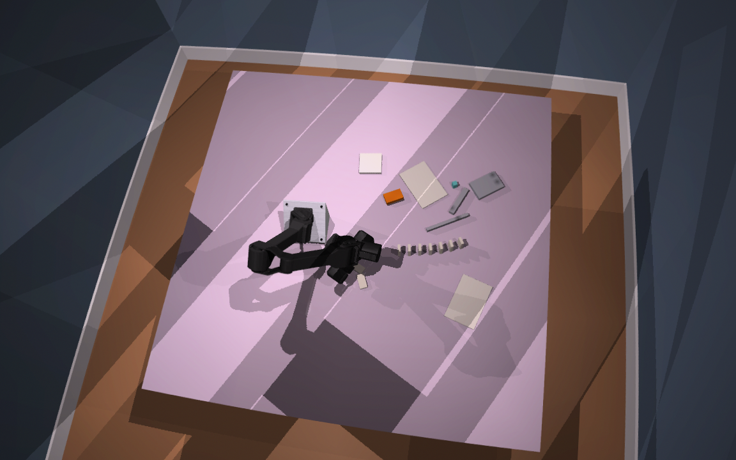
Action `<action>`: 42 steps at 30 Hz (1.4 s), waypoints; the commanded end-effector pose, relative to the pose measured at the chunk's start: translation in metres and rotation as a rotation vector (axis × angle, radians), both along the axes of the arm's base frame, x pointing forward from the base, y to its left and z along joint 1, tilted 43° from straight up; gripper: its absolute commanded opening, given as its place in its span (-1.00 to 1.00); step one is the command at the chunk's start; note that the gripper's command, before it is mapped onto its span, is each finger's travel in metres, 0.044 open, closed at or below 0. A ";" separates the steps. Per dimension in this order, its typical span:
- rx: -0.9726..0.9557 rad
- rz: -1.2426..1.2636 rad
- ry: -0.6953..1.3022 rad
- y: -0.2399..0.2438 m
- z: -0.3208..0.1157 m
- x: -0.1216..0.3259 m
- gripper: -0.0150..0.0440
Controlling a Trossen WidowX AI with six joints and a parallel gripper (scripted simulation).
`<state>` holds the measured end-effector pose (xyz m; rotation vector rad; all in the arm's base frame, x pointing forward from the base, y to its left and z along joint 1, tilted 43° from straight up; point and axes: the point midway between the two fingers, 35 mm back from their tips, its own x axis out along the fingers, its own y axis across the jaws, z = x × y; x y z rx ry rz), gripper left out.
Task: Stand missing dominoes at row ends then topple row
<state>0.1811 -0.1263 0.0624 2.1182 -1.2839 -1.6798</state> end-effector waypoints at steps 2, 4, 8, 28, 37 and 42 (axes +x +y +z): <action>0.000 0.003 0.003 0.005 0.005 0.000 -0.13; 0.002 0.003 0.003 0.020 0.019 0.000 -0.13; 0.004 0.003 0.004 0.054 0.053 0.001 -0.13; 0.030 -0.522 -0.489 0.079 0.125 0.074 -0.13; 0.044 -1.158 -1.088 0.045 0.163 0.153 -0.13; 0.045 -1.433 -1.354 0.022 0.175 0.182 -0.13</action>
